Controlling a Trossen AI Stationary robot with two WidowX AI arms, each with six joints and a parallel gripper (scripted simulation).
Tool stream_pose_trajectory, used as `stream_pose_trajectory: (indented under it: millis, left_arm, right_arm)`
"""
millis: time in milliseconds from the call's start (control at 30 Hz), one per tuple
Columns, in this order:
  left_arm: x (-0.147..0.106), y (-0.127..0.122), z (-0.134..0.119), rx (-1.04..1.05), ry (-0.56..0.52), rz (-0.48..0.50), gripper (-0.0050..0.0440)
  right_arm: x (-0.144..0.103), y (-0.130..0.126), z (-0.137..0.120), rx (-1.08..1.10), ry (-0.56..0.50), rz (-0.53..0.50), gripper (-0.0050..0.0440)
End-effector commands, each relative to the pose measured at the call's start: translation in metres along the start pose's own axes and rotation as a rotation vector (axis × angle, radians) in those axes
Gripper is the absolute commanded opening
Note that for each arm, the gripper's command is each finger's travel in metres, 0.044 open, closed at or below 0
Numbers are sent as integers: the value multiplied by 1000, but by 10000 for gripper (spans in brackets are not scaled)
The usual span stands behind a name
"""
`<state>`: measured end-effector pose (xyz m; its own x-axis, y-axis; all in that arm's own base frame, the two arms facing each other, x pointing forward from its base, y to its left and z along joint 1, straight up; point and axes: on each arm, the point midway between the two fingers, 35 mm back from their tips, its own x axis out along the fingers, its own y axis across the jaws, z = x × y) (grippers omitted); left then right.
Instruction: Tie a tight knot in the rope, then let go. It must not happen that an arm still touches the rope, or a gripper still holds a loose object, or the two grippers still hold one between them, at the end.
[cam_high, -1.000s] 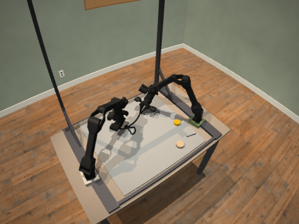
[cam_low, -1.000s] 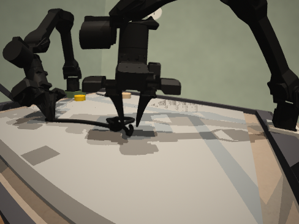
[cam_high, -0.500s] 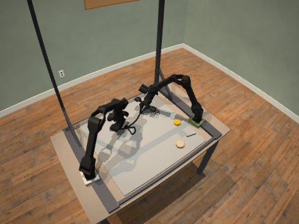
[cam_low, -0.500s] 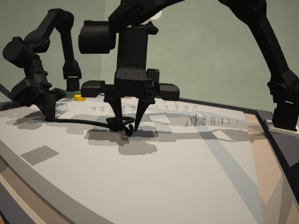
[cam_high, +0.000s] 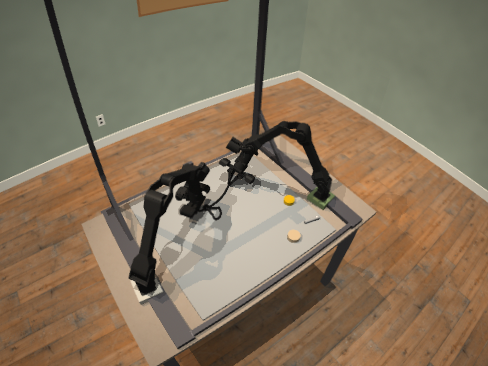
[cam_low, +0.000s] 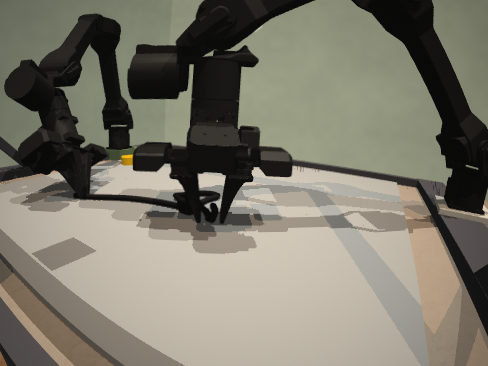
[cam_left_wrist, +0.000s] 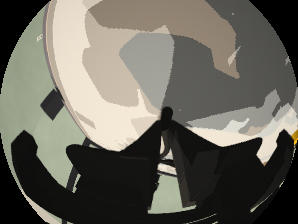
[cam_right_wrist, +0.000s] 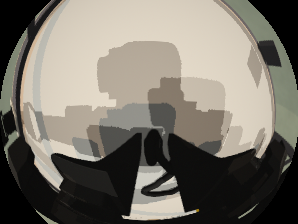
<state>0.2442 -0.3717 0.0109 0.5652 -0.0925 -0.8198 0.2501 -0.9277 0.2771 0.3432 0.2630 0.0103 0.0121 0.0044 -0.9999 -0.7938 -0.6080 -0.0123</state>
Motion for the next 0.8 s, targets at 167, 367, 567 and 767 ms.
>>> stream_pose_trajectory:
  millis: [167,367,567,767]
  left_arm:
    - [-6,6,-5,-9,6,21,30]
    - [-6,6,-5,-9,6,21,30]
    - [-6,6,-5,-9,6,21,30]
    - [-6,6,-5,-9,6,21,30]
  right_arm:
    - [-6,-2,0,-3,-4,-19,125]
    - [-6,-2,0,-3,-4,-19,125]
    - [-6,-2,0,-3,-4,-19,29]
    - [-6,-2,0,-3,-4,-19,15]
